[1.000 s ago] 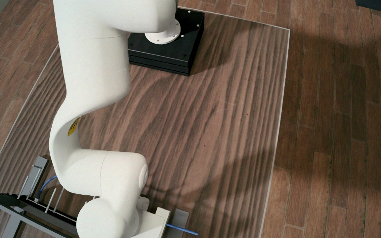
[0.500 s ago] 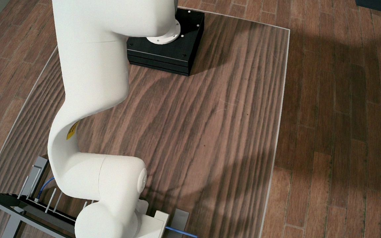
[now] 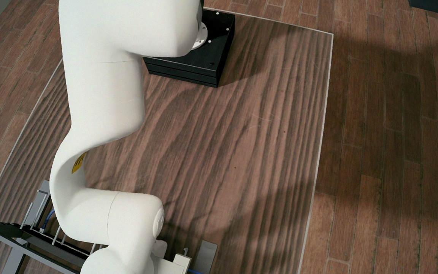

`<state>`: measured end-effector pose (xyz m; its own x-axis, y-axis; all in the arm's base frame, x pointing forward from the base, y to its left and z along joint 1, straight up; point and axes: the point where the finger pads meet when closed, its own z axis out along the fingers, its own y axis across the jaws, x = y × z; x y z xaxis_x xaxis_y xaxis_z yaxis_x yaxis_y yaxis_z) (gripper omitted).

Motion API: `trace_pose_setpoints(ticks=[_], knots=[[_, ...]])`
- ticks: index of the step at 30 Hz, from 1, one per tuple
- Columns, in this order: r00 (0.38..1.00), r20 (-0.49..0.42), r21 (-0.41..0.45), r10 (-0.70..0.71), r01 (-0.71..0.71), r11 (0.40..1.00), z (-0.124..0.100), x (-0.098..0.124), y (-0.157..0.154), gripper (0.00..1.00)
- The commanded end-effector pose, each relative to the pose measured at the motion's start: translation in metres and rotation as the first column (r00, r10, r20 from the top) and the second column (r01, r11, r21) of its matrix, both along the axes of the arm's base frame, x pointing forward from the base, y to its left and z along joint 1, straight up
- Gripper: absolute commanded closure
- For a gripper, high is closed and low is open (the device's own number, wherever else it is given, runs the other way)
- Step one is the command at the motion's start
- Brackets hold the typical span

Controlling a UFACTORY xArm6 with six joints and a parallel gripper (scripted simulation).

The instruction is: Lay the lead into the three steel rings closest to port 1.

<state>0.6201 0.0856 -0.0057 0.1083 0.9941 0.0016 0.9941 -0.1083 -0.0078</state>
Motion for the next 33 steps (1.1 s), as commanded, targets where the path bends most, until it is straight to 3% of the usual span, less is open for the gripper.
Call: trace_pose_setpoints(ticks=[1,33], knots=[[1.0,0.004,0.001,0.0,0.0,1.0,0.0025,0.0054,0.0,1.0],[1.0,0.004,0.001,0.0,0.0,1.0,0.0025,0.0144,-0.001,1.0]])
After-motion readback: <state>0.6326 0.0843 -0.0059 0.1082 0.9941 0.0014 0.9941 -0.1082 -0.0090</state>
